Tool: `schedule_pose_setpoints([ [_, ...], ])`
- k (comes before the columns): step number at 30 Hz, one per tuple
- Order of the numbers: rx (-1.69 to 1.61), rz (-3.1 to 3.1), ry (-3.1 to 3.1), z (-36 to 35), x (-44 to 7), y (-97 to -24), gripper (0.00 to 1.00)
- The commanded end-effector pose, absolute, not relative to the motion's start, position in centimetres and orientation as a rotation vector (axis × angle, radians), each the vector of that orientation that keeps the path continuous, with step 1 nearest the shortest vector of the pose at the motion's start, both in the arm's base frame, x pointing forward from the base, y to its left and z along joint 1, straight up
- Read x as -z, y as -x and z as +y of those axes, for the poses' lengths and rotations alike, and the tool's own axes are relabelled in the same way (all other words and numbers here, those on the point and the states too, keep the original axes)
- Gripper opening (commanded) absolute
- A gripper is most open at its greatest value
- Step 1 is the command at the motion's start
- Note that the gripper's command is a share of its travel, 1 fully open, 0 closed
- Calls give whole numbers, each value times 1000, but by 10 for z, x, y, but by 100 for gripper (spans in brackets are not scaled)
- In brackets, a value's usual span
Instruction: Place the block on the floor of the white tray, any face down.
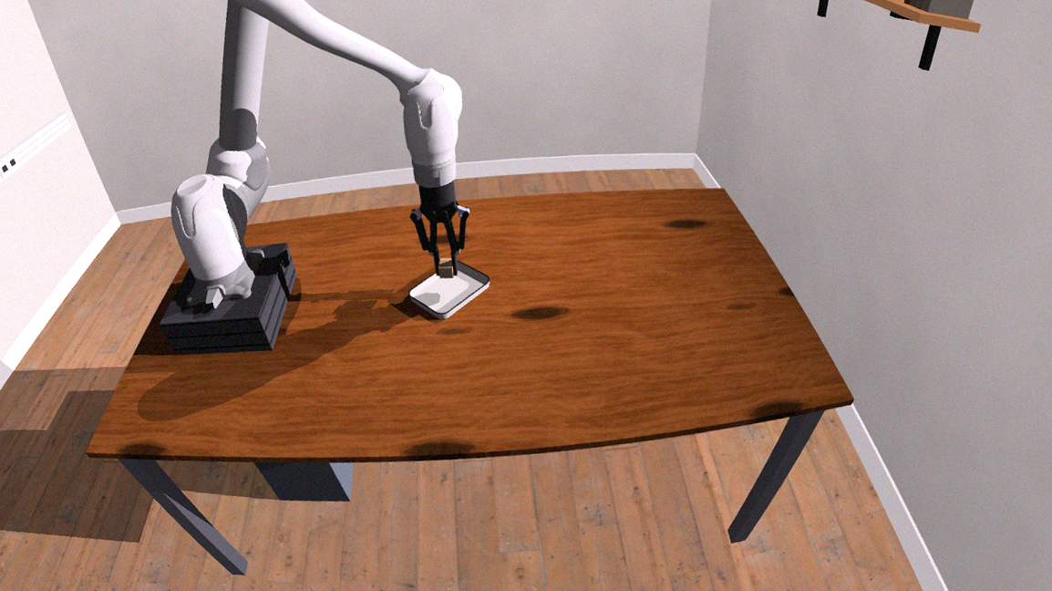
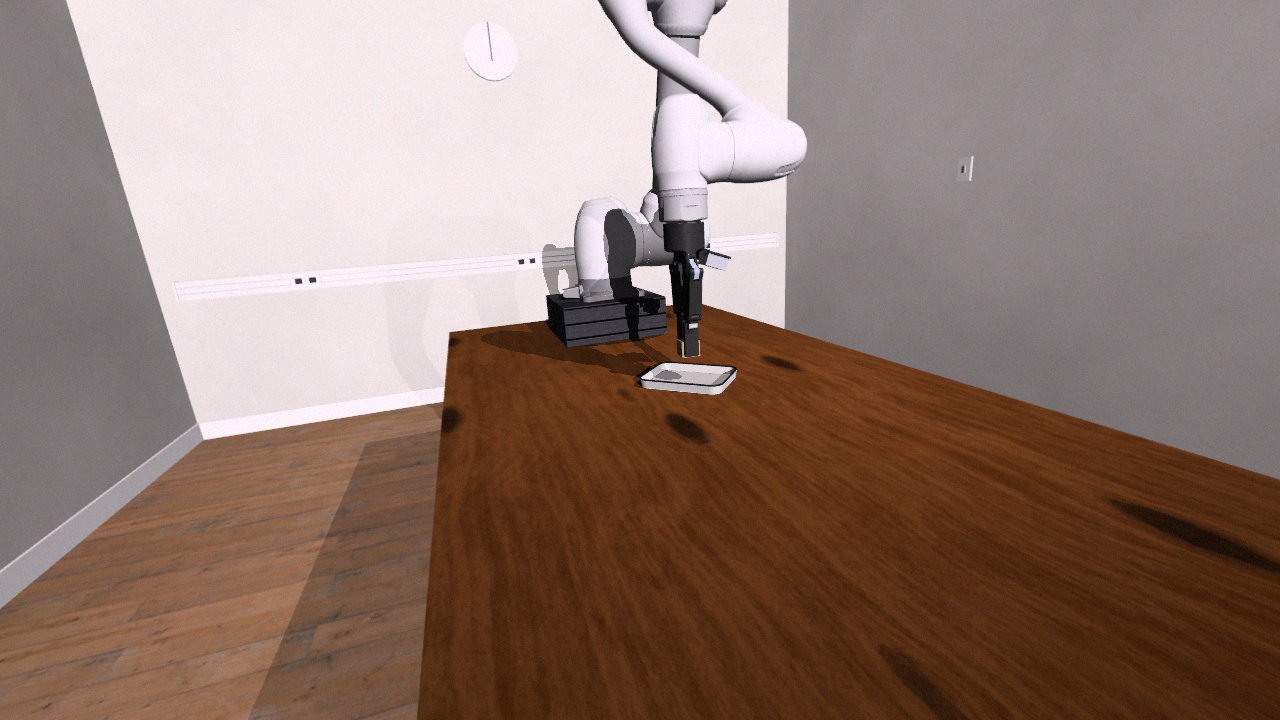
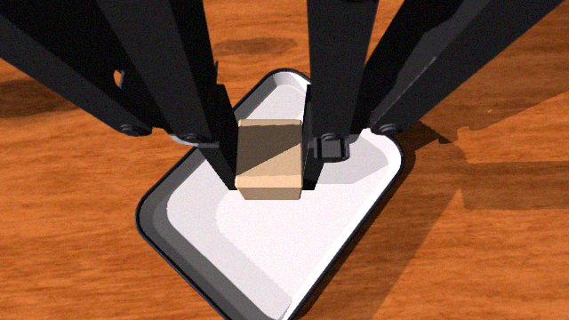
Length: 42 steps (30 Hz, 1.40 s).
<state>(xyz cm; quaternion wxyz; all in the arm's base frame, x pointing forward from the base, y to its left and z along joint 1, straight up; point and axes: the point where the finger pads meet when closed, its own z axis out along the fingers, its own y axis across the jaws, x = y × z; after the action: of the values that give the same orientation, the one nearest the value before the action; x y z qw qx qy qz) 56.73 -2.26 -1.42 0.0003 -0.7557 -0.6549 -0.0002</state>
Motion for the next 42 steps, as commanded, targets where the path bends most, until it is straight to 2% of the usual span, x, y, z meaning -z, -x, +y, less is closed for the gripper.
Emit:
schedule_pose_setpoints([
  [1,2,-2057,2374,-23,16,-568,10],
  [23,2,-2057,2374,-24,58,-568,10],
  [42,2,-2057,2374,-24,62,-568,10],
])
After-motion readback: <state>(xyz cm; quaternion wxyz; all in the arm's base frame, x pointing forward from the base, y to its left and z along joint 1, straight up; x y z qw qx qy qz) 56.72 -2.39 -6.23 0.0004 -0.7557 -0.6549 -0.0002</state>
